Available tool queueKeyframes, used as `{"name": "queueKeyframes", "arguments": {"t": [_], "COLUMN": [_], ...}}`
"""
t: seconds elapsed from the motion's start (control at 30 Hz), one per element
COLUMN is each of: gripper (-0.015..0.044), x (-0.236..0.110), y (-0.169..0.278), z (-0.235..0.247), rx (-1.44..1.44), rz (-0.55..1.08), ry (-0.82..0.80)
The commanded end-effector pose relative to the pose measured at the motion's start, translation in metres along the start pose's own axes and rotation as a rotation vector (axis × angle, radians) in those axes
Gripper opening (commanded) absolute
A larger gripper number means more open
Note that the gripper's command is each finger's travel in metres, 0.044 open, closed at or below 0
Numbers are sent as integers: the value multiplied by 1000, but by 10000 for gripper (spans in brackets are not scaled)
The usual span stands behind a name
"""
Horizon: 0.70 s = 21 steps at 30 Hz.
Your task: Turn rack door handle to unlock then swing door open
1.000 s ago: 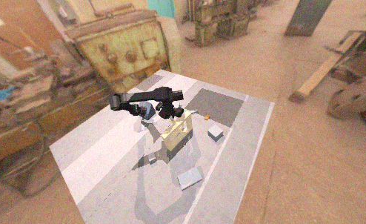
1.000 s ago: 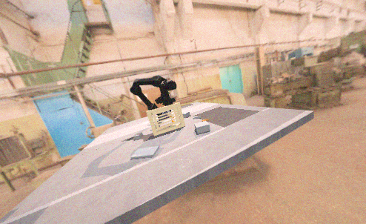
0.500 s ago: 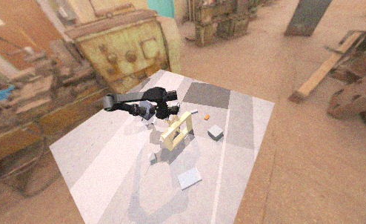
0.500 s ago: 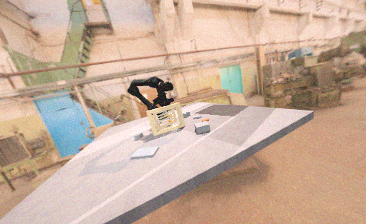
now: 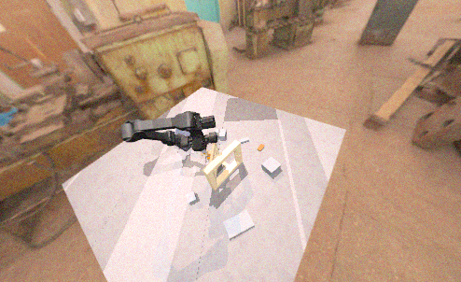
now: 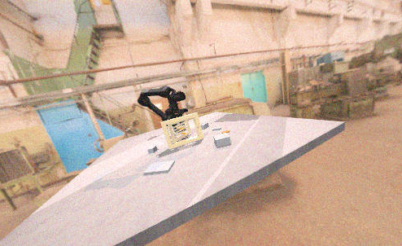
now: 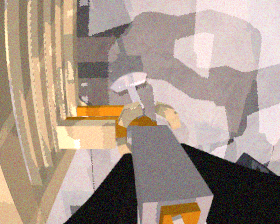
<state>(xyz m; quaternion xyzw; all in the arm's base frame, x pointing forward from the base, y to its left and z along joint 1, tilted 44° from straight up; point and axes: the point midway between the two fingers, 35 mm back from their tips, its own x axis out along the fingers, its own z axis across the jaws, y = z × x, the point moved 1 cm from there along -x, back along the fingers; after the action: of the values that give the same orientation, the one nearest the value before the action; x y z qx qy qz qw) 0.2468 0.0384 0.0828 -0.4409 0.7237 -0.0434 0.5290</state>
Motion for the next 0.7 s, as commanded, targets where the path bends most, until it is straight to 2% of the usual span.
{"name": "queueKeyframes", "arguments": {"t": [0.0, 0.67], "gripper": [18, 18], "x": [0, 0], "y": [-3, -26], "z": [-12, -56], "rx": [-97, -427], "rz": [-3, -4], "ry": [1, 3]}}
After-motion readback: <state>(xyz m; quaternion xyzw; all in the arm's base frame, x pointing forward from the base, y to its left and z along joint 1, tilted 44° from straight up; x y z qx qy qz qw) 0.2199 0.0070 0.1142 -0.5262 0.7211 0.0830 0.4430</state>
